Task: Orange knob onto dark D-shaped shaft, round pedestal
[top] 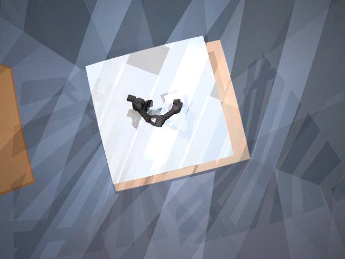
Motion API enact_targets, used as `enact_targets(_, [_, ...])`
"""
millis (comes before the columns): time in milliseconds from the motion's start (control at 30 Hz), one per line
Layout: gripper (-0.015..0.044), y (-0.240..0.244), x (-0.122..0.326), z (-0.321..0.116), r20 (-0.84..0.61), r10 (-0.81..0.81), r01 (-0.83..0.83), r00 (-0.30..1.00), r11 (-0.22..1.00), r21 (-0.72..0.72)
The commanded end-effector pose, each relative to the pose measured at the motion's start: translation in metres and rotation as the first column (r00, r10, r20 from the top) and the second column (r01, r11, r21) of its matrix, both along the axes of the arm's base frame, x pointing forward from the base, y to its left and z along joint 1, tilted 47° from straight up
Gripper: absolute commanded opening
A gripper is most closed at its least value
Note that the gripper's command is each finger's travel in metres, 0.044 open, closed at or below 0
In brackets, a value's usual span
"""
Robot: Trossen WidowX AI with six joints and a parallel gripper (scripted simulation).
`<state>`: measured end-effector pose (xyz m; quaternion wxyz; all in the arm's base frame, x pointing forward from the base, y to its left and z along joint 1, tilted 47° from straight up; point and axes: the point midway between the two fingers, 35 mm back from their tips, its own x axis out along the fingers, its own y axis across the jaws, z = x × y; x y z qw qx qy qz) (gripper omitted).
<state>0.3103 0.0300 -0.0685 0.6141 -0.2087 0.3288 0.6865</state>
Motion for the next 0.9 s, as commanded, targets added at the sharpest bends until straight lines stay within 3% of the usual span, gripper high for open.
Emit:
enact_targets(0, [0.0000,-0.0001,0.0000,-0.0018,0.022,0.014,-0.014,1.000,1.000,0.004])
enact_targets(667, [0.0000,-0.0004,0.0015,0.0022,0.022,0.014,-0.014,1.000,1.000,0.004])
enact_targets(867, [0.0000,-0.0009,0.0014,0.0015,0.142,0.128,-0.132,0.982,0.991,0.021])
